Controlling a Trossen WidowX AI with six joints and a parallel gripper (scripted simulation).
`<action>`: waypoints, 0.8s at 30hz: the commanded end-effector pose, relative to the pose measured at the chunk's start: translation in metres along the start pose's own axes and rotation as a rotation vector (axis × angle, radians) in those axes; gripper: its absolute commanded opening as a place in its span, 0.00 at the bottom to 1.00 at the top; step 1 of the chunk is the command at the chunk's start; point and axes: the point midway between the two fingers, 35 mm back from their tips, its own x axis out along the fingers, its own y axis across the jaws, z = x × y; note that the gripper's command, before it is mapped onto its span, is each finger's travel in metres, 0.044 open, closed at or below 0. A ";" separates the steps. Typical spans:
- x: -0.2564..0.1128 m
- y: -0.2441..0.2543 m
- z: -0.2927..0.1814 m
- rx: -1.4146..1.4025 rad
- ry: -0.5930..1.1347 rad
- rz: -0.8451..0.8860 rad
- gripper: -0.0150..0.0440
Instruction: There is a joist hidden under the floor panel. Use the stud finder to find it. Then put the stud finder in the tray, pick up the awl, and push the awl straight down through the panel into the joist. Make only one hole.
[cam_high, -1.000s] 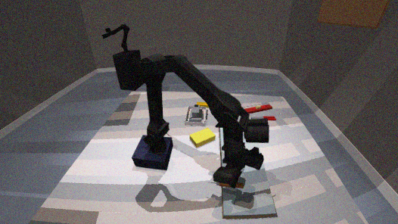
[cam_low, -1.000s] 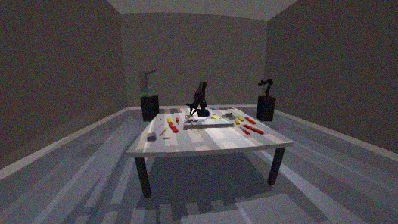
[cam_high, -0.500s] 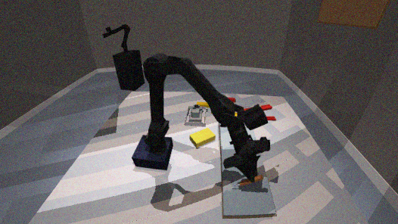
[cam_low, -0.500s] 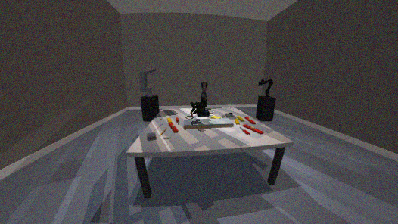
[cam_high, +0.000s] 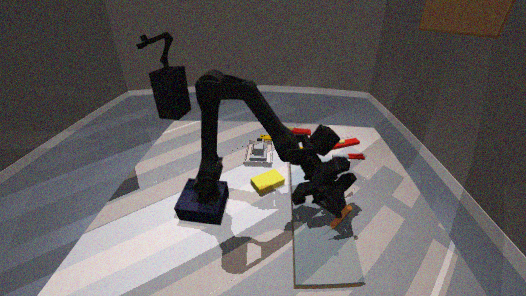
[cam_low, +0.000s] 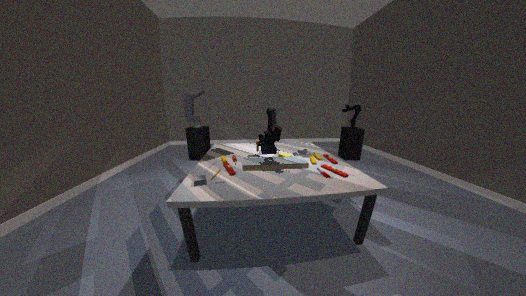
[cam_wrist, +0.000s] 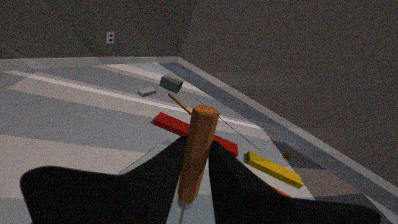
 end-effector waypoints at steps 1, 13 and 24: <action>-0.013 -0.002 0.002 0.105 -0.068 -0.034 0.25; -0.027 -0.005 0.004 0.212 -0.125 -0.059 0.25; -0.026 -0.003 -0.002 0.212 -0.125 -0.059 0.25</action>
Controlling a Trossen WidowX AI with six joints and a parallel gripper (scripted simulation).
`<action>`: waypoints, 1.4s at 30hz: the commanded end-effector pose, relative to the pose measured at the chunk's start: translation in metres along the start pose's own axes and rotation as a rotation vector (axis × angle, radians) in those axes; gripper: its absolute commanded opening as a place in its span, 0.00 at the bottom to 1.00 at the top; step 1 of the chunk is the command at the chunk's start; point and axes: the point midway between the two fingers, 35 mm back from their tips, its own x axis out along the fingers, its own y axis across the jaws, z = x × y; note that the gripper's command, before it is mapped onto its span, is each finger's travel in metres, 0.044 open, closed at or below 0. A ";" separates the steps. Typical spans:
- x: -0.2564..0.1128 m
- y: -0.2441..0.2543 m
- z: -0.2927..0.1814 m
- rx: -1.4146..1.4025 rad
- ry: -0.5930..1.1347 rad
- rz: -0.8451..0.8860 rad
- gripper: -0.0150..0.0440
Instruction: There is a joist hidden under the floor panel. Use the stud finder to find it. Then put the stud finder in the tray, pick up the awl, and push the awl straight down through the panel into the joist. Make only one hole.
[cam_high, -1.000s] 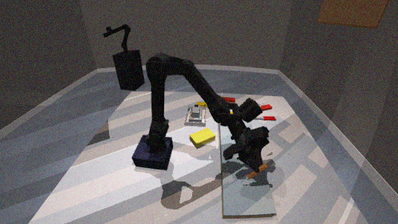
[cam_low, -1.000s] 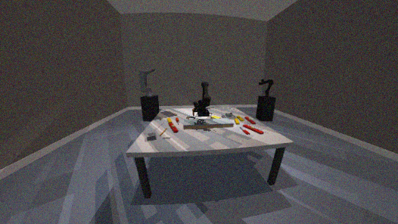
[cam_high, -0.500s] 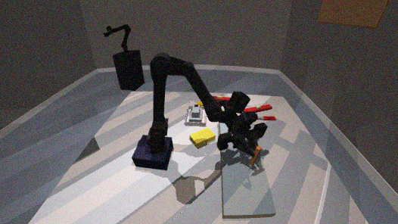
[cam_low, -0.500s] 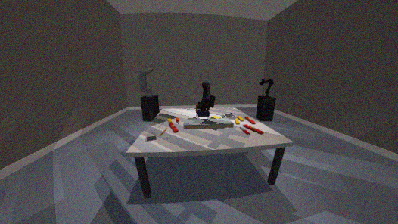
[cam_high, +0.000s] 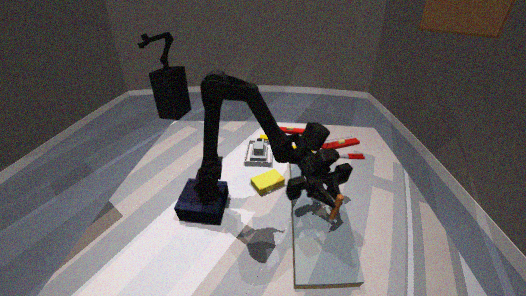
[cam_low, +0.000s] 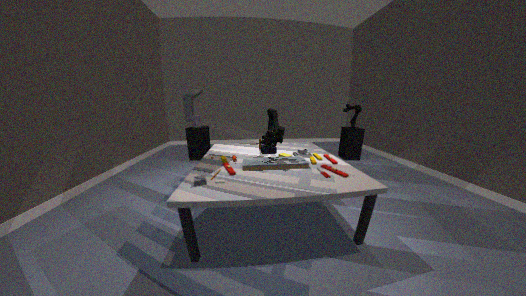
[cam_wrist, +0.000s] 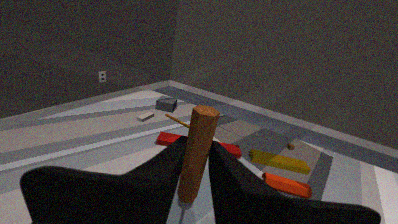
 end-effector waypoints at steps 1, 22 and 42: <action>0.000 -0.001 -0.004 0.000 -0.002 -0.007 0.25; 0.002 -0.001 -0.017 0.000 -0.002 -0.007 0.25; 0.002 -0.001 -0.030 0.000 -0.002 -0.007 0.25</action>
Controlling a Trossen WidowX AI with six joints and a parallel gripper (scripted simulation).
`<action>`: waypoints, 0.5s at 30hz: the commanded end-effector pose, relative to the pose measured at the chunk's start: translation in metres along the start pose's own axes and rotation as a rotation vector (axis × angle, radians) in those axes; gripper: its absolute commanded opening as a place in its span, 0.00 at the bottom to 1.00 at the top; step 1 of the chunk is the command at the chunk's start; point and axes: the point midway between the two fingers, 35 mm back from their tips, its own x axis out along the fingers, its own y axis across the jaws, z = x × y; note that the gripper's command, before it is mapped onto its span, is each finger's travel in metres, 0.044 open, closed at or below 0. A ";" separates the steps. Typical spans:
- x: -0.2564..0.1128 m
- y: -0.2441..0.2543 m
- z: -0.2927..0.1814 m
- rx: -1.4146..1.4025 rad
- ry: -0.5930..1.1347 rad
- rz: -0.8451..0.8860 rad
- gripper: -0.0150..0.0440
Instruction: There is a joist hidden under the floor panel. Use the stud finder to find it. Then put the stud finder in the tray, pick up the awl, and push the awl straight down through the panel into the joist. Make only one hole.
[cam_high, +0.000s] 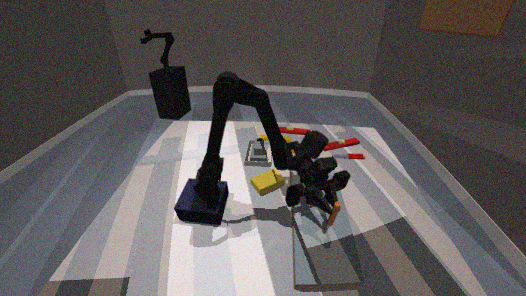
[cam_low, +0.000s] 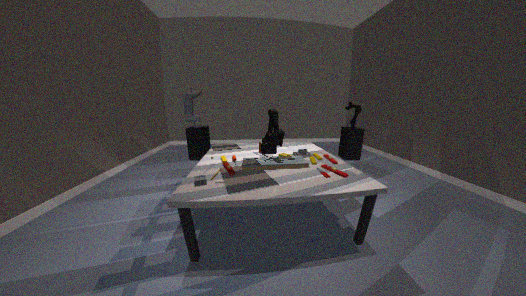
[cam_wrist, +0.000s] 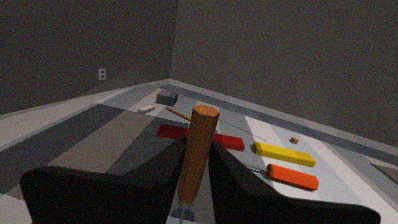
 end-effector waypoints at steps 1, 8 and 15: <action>0.000 -0.001 -0.003 0.000 -0.002 -0.007 0.25; 0.001 -0.002 -0.007 0.000 -0.002 -0.007 0.25; 0.001 -0.001 -0.016 0.000 -0.002 -0.007 0.25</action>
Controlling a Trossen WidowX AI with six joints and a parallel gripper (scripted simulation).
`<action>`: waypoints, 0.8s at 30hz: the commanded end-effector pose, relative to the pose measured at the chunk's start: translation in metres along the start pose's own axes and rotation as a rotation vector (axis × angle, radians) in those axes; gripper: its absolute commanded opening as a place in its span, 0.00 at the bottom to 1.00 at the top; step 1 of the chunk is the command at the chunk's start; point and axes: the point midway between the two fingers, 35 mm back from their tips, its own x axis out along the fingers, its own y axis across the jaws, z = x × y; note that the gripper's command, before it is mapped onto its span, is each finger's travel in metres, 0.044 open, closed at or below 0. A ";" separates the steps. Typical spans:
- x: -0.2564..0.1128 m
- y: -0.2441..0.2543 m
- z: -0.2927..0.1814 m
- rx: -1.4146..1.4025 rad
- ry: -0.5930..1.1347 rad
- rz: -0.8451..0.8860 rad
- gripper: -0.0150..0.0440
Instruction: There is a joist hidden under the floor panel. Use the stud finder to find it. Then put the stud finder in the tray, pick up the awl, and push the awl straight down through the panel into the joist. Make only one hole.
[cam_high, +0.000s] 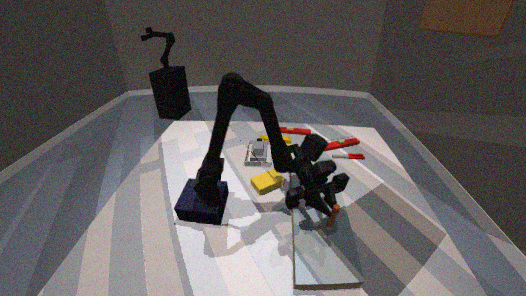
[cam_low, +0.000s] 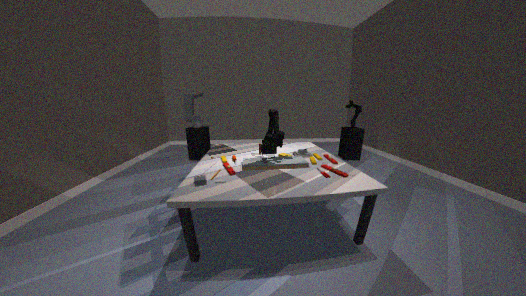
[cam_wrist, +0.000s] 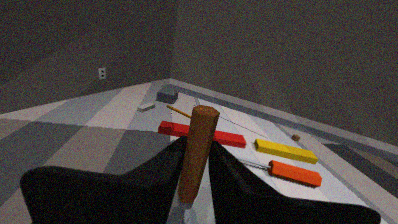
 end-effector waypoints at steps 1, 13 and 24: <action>0.001 -0.001 -0.007 -0.002 -0.002 -0.007 0.25; 0.002 -0.002 -0.027 -0.002 -0.002 -0.007 0.25; 0.002 -0.003 -0.032 -0.002 -0.001 -0.007 0.25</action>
